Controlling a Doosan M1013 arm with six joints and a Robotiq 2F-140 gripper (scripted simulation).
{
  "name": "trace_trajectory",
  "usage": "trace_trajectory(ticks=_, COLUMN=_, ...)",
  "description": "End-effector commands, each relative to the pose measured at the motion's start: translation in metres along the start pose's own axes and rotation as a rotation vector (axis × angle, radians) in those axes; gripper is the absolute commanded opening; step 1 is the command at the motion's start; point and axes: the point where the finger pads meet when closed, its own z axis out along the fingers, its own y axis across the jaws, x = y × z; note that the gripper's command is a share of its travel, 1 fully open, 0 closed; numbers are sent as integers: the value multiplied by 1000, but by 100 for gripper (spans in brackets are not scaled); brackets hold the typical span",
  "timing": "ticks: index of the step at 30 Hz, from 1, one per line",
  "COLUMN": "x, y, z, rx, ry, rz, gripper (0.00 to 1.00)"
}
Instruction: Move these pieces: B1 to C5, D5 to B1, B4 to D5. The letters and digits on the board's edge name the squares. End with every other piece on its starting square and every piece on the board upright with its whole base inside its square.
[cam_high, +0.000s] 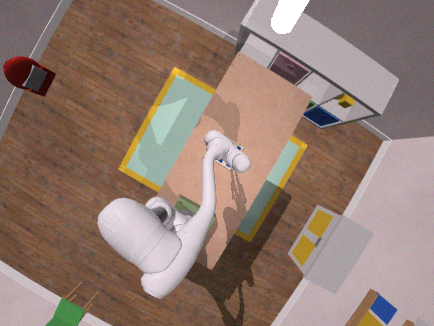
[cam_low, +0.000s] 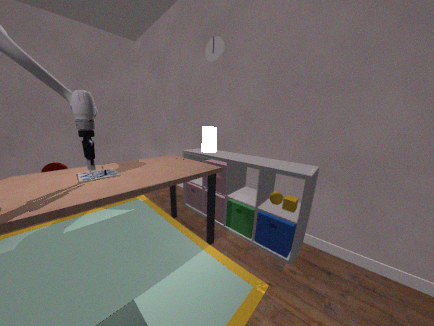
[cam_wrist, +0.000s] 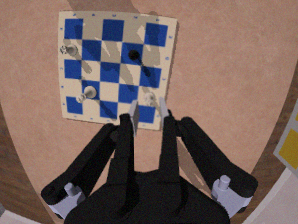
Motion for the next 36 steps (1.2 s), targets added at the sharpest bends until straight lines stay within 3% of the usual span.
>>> trace_trajectory(ticks=1, x=0, y=0, z=0, rx=0, ry=0, rz=0, gripper=22)
trace_trajectory(ticks=11, x=0, y=0, z=2, rx=0, ry=0, rz=0, gripper=22)
trace_trajectory(ticks=36, x=0, y=0, z=37, rx=0, ry=0, rz=0, gripper=22)
